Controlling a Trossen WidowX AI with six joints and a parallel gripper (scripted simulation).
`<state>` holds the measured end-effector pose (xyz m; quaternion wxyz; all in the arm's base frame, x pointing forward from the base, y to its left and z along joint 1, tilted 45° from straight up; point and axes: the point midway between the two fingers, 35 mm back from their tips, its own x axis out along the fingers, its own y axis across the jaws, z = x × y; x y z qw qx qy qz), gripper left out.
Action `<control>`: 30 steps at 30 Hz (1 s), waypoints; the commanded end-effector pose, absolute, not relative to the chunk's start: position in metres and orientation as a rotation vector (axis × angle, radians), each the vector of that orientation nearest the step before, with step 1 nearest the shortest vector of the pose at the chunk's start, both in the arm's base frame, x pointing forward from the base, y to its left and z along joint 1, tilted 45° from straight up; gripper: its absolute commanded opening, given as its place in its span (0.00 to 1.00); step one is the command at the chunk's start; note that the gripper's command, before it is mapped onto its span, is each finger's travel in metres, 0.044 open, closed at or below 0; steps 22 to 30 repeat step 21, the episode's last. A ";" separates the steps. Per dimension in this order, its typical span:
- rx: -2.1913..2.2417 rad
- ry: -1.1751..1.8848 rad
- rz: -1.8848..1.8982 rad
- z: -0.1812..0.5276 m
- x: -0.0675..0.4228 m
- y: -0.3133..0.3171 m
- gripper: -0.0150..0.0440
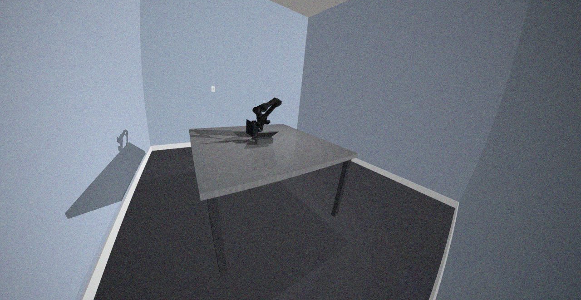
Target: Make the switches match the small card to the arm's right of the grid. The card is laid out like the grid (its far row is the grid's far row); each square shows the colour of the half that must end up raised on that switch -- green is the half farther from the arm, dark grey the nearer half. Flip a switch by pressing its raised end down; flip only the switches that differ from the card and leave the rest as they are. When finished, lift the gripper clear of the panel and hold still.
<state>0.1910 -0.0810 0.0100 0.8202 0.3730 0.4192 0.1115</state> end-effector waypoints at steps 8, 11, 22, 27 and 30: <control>0.780 0.892 0.243 0.052 0.209 -0.108 0.25; 0.780 0.891 0.244 0.057 0.215 -0.111 0.25; 0.780 0.891 0.244 0.057 0.215 -0.111 0.25; 0.780 0.891 0.244 0.057 0.215 -0.111 0.25; 0.780 0.891 0.244 0.057 0.215 -0.111 0.25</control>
